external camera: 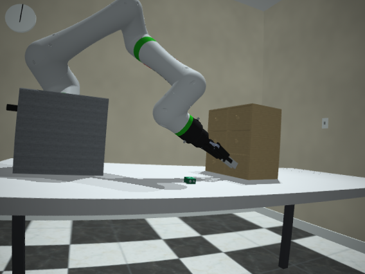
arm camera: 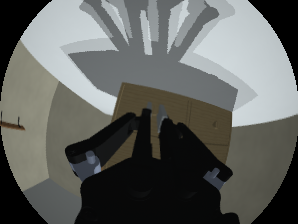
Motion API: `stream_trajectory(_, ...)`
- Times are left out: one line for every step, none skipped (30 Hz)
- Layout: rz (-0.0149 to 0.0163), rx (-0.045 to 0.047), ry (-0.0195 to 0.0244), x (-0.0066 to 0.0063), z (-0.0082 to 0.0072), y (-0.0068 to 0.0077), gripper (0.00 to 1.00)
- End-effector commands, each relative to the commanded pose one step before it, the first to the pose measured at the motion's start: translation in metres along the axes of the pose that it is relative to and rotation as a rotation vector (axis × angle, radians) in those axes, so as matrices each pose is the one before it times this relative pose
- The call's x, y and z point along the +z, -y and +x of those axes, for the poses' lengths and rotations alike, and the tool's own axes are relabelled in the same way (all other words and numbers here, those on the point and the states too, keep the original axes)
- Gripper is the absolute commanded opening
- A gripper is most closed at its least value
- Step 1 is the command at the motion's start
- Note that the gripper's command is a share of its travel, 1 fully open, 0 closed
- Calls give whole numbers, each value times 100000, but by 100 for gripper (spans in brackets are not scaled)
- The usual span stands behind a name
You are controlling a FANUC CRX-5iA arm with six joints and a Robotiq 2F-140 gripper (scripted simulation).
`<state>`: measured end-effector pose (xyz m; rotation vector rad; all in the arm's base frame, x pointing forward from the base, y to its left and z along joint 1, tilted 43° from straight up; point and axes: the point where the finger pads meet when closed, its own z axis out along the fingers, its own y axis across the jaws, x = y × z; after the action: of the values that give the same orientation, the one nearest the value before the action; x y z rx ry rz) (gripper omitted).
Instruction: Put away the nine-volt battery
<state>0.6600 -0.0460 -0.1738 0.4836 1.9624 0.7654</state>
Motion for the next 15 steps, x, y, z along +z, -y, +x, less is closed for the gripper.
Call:
stream_trajectory(20, -28, 11, -6, -13, 16, 8)
stream_trajectory(0, 0, 0, -5, 3, 0, 8)
stream_trajectory(0, 0, 0, -7, 4, 0, 8)
stream_trajectory(0, 0, 0, -9, 5, 0, 8)
stream_trajectory(0, 0, 0, -12, 7, 0, 8)
stream_trajectory(0, 0, 0, -15, 8, 0, 8)
stream_trajectory(0, 0, 0, -18, 10, 0, 8)
stream_trajectory(0, 0, 0, -21, 12, 0, 8)
stream_trajectory(0, 0, 0, -25, 14, 0, 8)
stream_trajectory(0, 0, 0, -29, 16, 0, 8)
stream_trajectory(0, 0, 0, -32, 19, 0, 8)
stream_trajectory(0, 0, 0, -36, 21, 0, 8)
stream_trajectory(0, 0, 0, -40, 23, 0, 8)
stream_trajectory(0, 0, 0, -45, 26, 0, 8)
stream_trajectory(0, 0, 0, -49, 28, 0, 8)
